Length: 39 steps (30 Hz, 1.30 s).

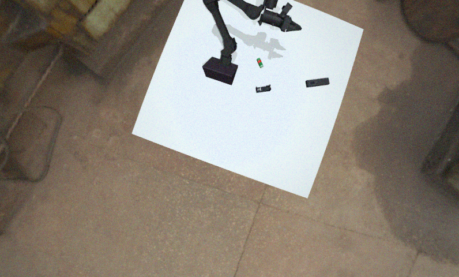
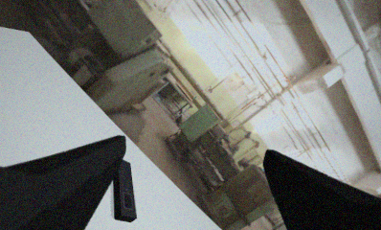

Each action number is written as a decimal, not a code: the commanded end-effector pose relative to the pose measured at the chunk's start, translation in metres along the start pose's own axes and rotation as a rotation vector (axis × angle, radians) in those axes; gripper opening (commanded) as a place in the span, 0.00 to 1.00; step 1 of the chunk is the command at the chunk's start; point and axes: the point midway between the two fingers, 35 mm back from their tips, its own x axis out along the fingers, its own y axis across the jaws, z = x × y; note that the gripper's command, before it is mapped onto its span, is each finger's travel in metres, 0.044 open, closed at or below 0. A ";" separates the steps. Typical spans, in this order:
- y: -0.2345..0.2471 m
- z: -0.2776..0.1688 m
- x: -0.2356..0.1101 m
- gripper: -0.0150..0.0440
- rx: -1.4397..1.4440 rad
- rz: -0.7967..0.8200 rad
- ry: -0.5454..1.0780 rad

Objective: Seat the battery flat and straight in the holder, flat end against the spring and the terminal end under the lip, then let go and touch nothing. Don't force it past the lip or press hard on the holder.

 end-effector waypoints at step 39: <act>0.071 -0.220 -0.107 0.67 1.197 -0.014 1.768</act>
